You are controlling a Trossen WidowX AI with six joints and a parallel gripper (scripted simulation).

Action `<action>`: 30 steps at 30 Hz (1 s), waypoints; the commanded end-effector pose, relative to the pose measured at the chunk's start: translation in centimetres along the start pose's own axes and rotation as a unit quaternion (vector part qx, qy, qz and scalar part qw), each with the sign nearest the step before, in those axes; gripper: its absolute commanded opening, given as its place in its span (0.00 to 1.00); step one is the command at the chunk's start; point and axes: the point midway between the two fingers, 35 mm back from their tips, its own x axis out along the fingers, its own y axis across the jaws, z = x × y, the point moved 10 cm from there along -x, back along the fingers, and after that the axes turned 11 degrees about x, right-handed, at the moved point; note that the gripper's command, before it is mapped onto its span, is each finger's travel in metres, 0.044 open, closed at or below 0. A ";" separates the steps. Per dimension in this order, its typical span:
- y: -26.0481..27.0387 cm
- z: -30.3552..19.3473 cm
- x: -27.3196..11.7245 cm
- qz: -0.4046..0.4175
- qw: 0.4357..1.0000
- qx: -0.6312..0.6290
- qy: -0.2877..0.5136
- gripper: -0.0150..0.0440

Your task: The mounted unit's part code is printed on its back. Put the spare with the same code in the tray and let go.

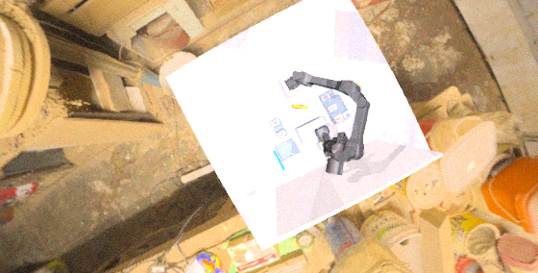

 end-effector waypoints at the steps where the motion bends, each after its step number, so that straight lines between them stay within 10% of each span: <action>1: -0.8 -2.4 -0.1 -0.002 1.000 -0.004 0.002 0.25; 30: -2.5 -17.8 2.9 0.012 1.000 -0.017 -0.015 0.25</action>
